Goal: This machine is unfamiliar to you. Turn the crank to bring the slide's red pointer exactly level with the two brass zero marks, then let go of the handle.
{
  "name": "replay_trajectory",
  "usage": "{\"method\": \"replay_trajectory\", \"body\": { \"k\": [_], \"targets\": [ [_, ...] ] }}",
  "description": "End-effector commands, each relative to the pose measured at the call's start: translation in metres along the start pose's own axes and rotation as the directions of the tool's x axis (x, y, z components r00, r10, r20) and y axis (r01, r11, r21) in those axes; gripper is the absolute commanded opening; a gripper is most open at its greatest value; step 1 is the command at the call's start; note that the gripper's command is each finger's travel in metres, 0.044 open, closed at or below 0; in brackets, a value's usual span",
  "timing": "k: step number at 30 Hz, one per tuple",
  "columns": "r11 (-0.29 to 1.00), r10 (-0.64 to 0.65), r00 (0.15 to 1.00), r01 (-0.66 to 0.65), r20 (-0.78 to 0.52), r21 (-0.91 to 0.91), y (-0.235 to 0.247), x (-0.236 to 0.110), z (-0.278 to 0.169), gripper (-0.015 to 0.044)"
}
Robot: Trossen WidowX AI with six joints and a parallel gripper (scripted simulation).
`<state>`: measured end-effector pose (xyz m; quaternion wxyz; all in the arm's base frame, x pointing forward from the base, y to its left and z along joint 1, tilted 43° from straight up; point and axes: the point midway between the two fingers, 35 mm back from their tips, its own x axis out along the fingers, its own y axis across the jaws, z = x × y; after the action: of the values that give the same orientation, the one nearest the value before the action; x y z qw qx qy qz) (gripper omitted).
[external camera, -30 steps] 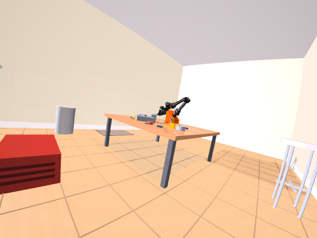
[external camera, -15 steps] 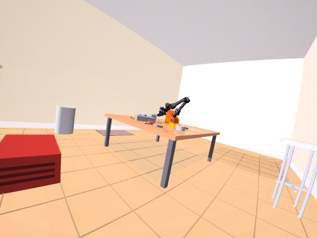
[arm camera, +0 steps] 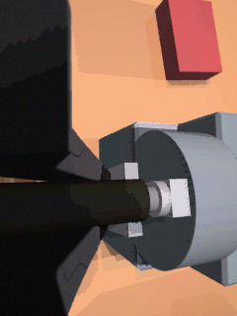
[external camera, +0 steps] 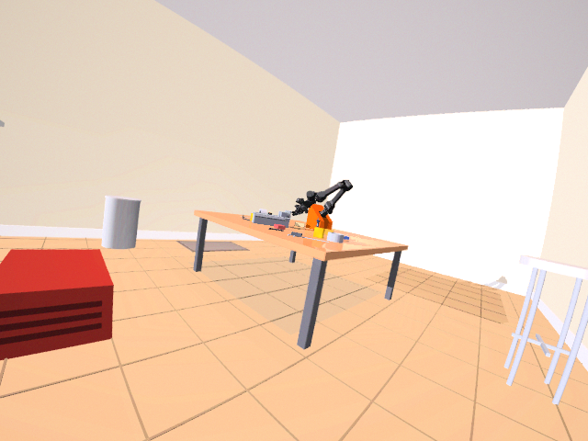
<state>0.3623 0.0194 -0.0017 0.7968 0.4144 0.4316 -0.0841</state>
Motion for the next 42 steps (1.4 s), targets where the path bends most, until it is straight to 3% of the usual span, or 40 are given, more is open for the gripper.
{"method": "replay_trajectory", "body": {
  "k": [1, 42],
  "targets": [
    [1.0, -0.001, 1.0, 0.001, 0.001, 0.003, 0.001, 0.0, 0.0, 0.0],
    [1.0, 0.0, 1.0, 0.0, 0.001, 0.003, 0.019, 0.006, -0.005, 0.0]
  ]
}}
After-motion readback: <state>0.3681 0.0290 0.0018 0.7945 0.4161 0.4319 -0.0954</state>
